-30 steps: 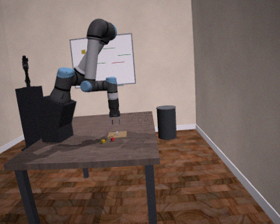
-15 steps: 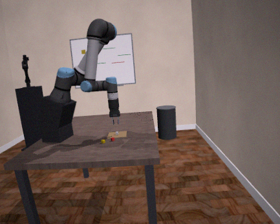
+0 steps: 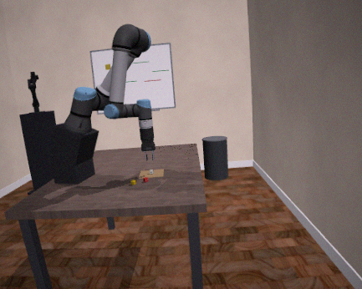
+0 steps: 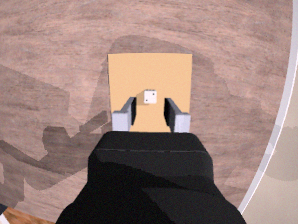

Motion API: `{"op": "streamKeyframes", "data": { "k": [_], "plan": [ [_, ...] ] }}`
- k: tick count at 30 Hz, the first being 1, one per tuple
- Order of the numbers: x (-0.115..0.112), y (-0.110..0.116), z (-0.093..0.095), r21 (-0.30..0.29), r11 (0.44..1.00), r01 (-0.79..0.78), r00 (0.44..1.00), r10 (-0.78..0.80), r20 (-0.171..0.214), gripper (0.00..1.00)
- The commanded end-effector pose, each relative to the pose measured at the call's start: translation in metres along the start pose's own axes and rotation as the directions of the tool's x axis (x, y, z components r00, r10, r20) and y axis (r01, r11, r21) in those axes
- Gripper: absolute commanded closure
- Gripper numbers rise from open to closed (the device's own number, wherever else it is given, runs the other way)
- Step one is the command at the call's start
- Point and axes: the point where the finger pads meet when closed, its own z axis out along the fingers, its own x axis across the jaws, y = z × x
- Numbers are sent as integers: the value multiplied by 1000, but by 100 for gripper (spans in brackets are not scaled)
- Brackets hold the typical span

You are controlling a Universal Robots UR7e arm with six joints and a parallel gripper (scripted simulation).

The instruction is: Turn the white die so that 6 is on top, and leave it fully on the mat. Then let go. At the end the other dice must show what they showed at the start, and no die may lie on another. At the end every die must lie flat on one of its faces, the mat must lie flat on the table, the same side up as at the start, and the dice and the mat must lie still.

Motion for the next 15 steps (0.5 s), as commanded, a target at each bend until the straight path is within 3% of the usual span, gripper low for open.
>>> {"op": "streamKeyframes", "data": {
  "k": [1,15],
  "plan": [
    [0,0,0,0,1000,0,1000,0,-1,30],
    [0,0,3,0,1000,0,1000,0,-1,30]
  ]
}}
